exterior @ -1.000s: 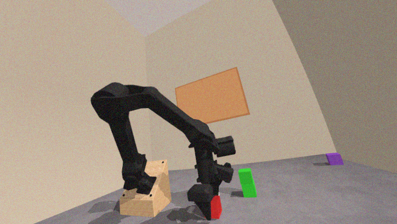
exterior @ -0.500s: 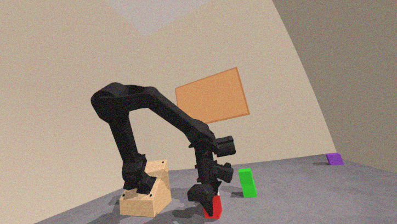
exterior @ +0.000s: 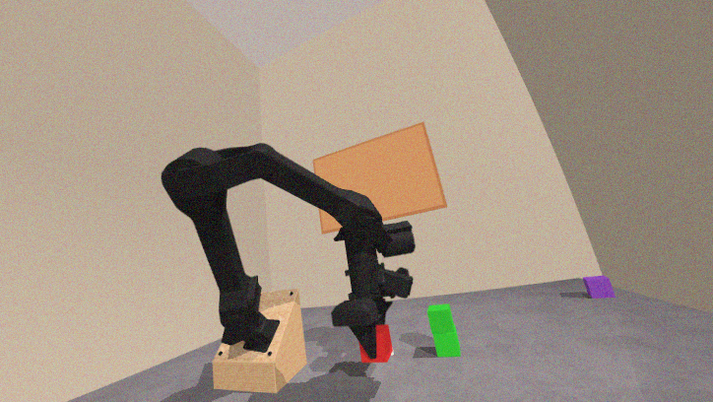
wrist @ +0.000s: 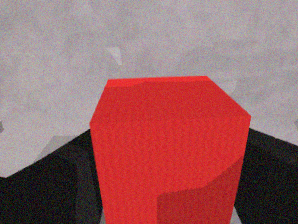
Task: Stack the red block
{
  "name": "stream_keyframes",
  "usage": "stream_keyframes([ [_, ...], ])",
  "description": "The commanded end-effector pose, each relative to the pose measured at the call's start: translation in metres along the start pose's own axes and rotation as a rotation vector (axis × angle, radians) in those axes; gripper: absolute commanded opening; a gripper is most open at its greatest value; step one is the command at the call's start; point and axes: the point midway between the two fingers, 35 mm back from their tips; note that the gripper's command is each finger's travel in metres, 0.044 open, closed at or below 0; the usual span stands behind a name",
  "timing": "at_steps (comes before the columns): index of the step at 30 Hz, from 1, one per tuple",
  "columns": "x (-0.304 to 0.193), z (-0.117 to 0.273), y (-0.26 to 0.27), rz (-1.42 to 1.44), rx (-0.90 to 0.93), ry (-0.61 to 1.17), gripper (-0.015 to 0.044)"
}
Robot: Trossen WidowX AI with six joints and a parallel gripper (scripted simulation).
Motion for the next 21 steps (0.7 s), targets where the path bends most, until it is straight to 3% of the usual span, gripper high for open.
stream_keyframes([
  [1,0.000,0.023,0.000,-0.008,0.007,-0.004,0.0000],
  [11,0.000,0.067,0.000,-0.007,0.009,-0.004,0.0000],
  [21,0.001,0.069,0.000,-0.007,0.009,-0.004,0.0000],
])
Point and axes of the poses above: the point midway between the two fingers, 35 mm back from their tips, its own z axis back along the fingers, its own y axis across the jaws, x = y × z, and after that the axes turned 2 degrees about z, right-handed
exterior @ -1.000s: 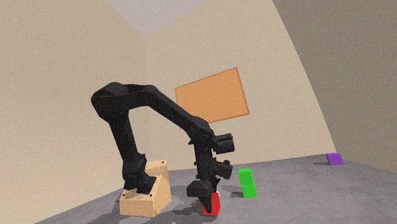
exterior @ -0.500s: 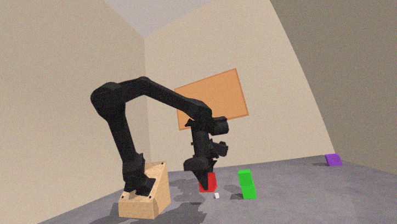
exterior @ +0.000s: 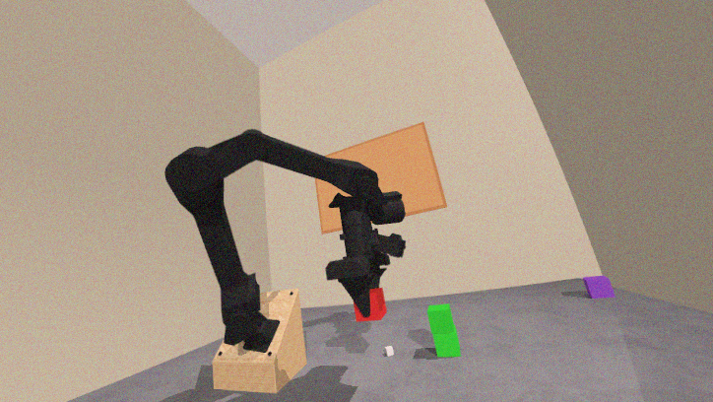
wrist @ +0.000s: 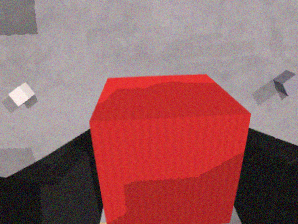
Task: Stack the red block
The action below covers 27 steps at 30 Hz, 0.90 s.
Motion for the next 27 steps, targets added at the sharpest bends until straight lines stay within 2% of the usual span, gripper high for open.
stream_keyframes([
  [1,0.001,0.003,0.002,-0.006,0.005,0.002,0.0000],
  [27,0.074,0.014,0.065,-0.010,0.010,-0.002,0.0000],
])
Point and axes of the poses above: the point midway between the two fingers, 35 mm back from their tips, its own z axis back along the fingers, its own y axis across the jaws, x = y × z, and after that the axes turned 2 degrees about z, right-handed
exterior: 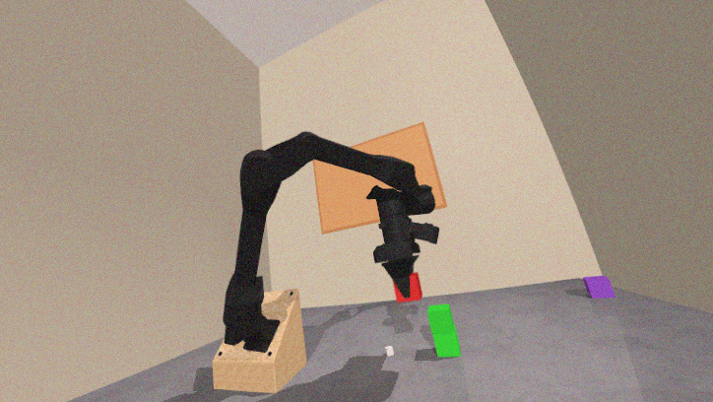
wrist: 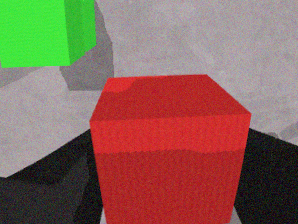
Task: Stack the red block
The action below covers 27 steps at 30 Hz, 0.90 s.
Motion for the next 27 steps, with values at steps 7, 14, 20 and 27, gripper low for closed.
stream_keyframes([
  [7,0.025,-0.001,0.031,-0.005,0.004,0.002,0.0000],
  [14,0.039,-0.004,0.052,-0.005,0.005,0.001,0.0000],
  [20,0.048,-0.008,0.068,-0.006,0.005,0.001,0.0000],
  [27,0.047,-0.011,0.068,-0.006,0.005,0.001,0.0000],
])
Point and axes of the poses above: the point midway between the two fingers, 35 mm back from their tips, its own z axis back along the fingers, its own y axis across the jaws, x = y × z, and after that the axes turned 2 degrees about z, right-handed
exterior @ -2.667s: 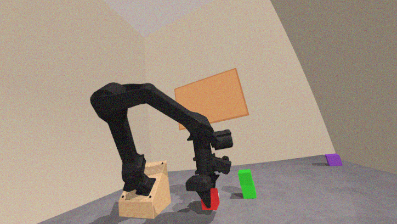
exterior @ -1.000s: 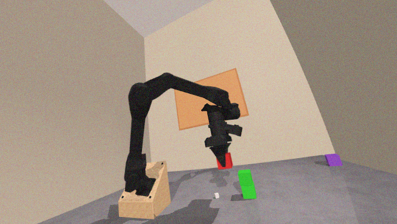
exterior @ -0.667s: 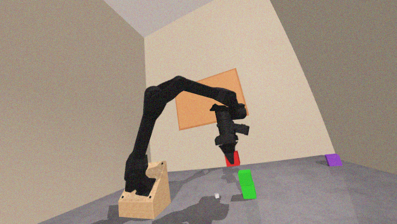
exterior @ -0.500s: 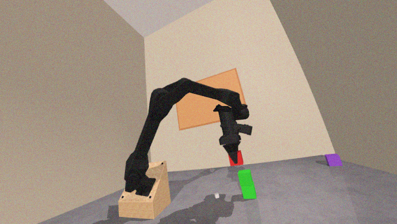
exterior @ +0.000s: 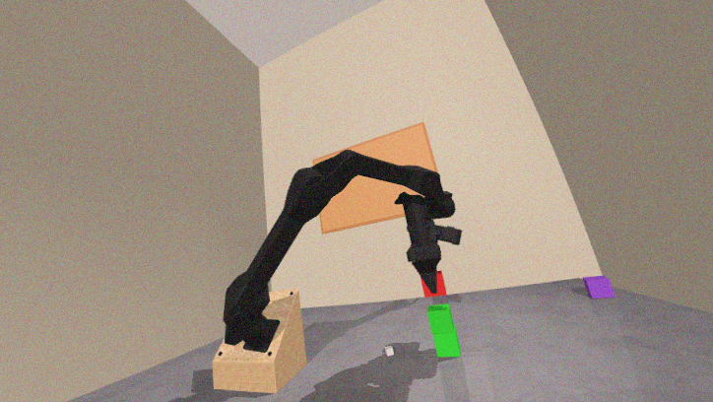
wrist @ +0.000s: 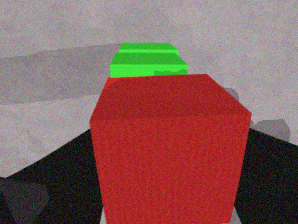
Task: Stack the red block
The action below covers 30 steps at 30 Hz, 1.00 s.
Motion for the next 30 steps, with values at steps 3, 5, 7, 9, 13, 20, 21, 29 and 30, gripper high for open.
stream_keyframes([
  [3,0.001,-0.008,0.002,-0.006,0.005,0.001,0.0000],
  [5,0.001,-0.015,0.003,-0.006,0.005,0.000,0.0000],
  [7,0.001,-0.024,0.002,-0.006,0.005,0.000,0.0000],
  [9,0.000,-0.029,0.002,-0.007,0.004,0.000,0.0000],
  [13,0.000,-0.029,0.002,-0.007,0.004,0.000,0.0000],
  [20,0.000,-0.029,0.002,-0.007,0.004,0.000,0.0000],
  [21,0.000,-0.029,0.002,-0.007,0.004,0.000,0.0000],
  [29,0.000,-0.027,0.002,-0.007,0.004,0.000,0.0000],
  [30,0.000,-0.025,0.002,-0.007,0.004,0.000,0.0000],
])
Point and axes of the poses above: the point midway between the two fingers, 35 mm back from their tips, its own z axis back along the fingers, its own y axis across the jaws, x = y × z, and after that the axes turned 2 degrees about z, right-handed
